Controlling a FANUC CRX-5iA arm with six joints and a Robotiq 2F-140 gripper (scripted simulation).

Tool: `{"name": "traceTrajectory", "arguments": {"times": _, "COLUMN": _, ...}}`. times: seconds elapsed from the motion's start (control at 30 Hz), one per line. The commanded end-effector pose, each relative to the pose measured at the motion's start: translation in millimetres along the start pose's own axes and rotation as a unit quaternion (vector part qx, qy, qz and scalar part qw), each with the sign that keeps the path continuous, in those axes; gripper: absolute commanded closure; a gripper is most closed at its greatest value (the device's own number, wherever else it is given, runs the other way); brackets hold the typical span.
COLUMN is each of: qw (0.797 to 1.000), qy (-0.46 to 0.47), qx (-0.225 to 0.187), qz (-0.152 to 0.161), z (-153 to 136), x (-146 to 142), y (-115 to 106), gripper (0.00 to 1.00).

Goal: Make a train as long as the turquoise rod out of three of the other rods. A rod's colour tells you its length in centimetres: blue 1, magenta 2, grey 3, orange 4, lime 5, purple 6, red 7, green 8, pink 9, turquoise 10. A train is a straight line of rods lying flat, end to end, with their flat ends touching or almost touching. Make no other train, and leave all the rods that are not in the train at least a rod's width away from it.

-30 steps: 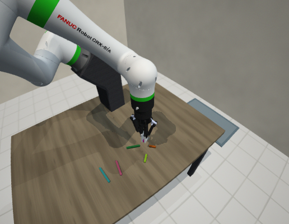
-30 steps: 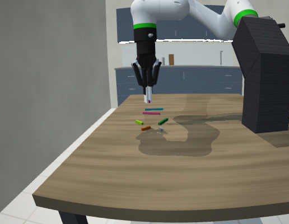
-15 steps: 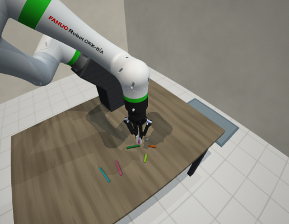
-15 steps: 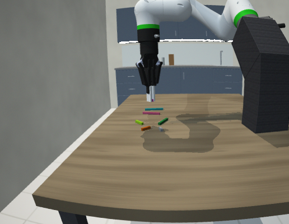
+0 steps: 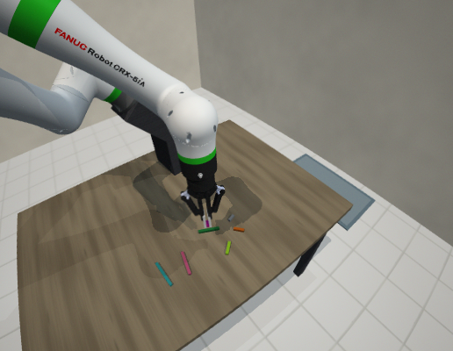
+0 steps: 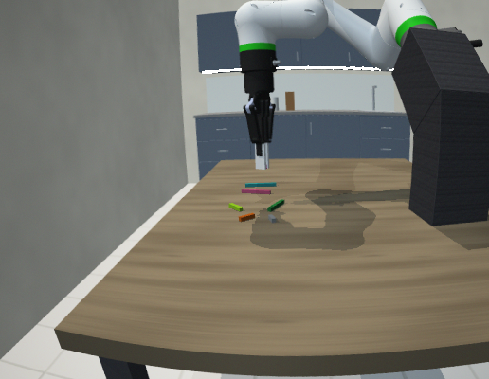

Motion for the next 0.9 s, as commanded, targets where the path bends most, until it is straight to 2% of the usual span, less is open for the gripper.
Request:
{"name": "traceTrajectory", "arguments": {"times": 0.0, "qw": 1.000, "qy": 0.000, "qx": 0.000, "qz": 0.000, "z": 0, "x": 0, "y": 0, "gripper": 0.97}}
{"name": "traceTrajectory", "arguments": {"times": 0.27, "qw": 1.000, "qy": 0.000, "qx": 0.000, "qz": 0.000, "z": 0, "x": 0, "y": 2, "gripper": 0.97}}
{"name": "traceTrajectory", "arguments": {"times": 0.57, "qw": 1.000, "qy": 0.000, "qx": 0.000, "qz": 0.000, "z": 0, "x": 0, "y": 18, "gripper": 0.97}}
{"name": "traceTrajectory", "arguments": {"times": 0.87, "qw": 1.000, "qy": 0.000, "qx": 0.000, "qz": 0.000, "z": 1, "x": 0, "y": 56, "gripper": 0.97}}
Point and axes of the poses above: the point where the finger pads meet when closed, its own y axis out along the fingers, its own x axis across the jaws, z = x × y, the point moved 10 cm from there along -y, back along the fingers, and after that the axes turned 11 degrees about -y, right-handed, at the moved point
